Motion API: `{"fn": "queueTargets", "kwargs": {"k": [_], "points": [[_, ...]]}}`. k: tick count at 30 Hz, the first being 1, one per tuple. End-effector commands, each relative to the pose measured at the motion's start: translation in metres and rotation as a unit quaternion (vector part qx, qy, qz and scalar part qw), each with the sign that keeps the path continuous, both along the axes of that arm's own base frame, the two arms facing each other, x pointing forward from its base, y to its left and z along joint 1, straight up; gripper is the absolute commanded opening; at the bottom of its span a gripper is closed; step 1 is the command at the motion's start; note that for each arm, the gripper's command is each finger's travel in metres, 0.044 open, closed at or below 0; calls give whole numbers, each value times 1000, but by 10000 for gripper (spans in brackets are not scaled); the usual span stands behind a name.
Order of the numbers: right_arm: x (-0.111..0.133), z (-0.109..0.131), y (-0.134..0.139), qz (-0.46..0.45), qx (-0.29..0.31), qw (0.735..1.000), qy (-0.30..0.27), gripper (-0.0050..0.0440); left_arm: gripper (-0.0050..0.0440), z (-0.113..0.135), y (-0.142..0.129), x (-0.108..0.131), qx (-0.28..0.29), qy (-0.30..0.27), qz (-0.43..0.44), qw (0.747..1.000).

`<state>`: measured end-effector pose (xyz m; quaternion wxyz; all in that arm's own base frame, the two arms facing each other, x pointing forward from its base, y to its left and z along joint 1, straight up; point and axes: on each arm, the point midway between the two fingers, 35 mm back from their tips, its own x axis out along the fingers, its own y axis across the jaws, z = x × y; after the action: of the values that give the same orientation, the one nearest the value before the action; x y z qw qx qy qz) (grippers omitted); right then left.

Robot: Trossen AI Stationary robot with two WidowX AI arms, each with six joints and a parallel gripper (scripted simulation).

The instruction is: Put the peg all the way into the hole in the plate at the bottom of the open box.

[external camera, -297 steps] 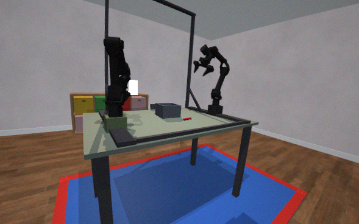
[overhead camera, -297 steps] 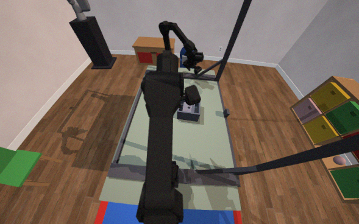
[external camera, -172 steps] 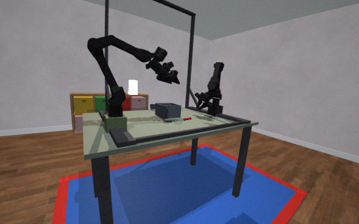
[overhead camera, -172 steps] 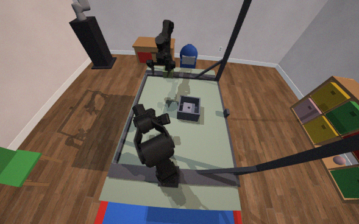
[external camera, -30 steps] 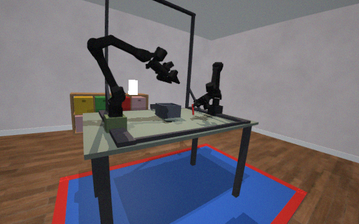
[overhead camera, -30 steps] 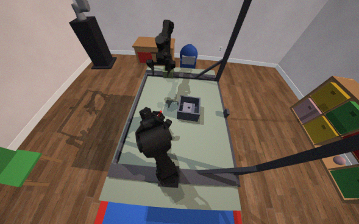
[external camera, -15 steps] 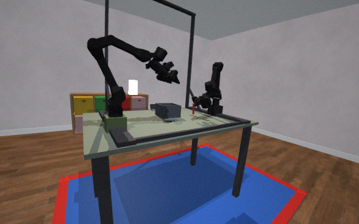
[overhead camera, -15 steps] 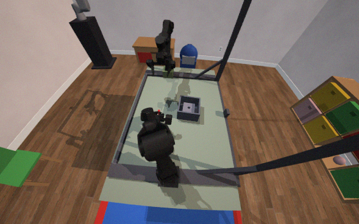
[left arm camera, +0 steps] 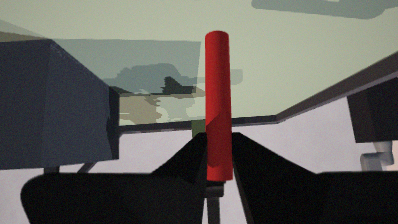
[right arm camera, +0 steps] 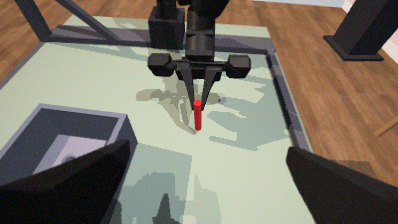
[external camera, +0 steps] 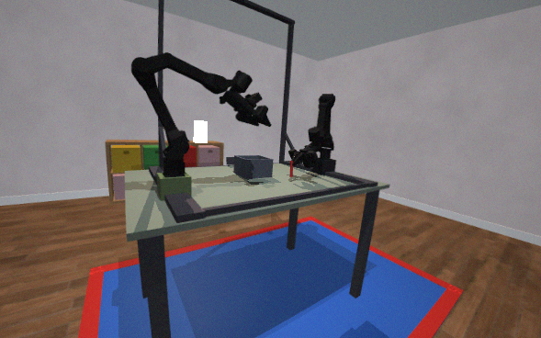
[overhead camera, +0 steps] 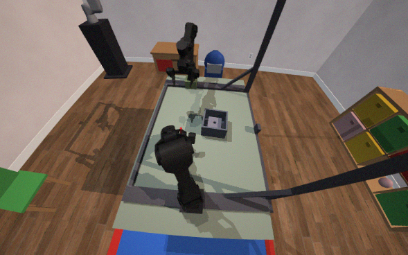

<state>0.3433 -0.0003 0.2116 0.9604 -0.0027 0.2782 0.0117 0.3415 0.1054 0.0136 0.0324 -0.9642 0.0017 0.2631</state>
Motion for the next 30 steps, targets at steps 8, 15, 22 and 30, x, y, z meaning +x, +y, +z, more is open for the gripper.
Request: {"fn": "queueTargets", "kwargs": {"k": [8, 15, 22, 30], "points": [[0, 10, 0, 1, -1, 1000, -14, 440, 24, -13, 0, 1, 0, -3, 1, 1000], [0, 10, 0, 1, -1, 1000, -14, 440, 24, -19, 0, 1, 0, -2, 1, 1000], [0, 10, 0, 1, -1, 1000, -14, 440, 24, -26, 0, 1, 0, -3, 1, 1000], [0, 10, 0, 1, -1, 1000, -14, 440, 24, -26, 0, 1, 0, -3, 1, 1000]]}}
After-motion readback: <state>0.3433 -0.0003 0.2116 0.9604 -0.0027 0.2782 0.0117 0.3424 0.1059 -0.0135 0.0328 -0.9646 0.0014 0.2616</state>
